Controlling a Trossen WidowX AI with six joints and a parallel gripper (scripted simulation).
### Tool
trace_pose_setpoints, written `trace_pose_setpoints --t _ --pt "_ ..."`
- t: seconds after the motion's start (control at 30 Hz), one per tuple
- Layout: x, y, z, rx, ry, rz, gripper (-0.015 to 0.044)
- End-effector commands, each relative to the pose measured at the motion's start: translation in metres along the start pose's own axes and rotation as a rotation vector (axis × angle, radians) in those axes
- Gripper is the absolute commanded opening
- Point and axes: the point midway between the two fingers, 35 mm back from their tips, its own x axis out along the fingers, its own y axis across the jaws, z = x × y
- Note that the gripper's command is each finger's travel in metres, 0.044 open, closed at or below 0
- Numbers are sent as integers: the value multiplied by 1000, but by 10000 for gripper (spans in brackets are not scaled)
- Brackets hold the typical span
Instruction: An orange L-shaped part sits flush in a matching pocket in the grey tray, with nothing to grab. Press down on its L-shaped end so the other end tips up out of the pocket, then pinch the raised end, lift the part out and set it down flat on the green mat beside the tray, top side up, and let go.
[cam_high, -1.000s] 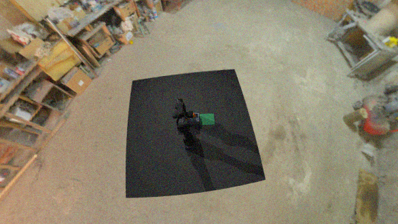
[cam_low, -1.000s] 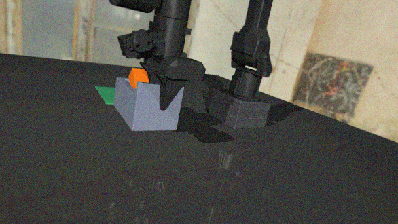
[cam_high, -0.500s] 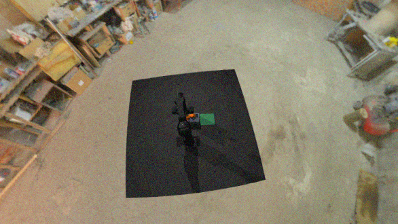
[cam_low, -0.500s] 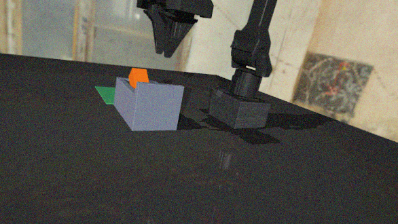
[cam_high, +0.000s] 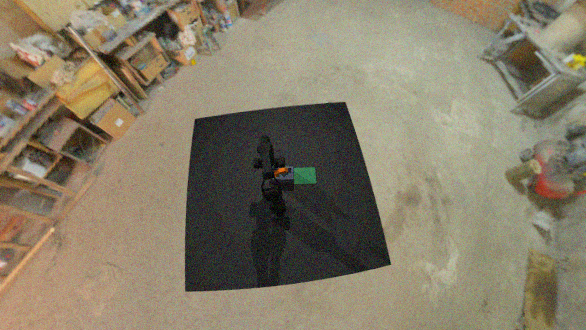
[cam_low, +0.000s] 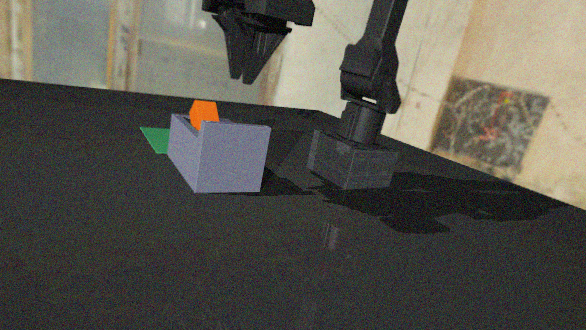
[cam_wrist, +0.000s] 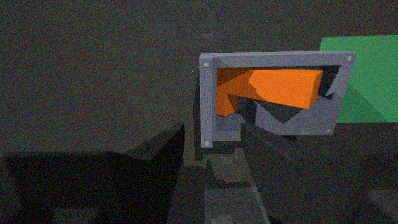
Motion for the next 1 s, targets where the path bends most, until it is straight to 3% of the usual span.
trace_pose_setpoints --t 0.0,0.3,0.4,0.43,0.97 --pt "0 0 0 0 0 0 180" --pt "0 0 0 0 0 0 180" --pt "0 -4 1 -78 0 -1 259" --pt "0 -6 2 -129 0 -1 280" --pt "-4 -70 11 -1369 3 -10 280"
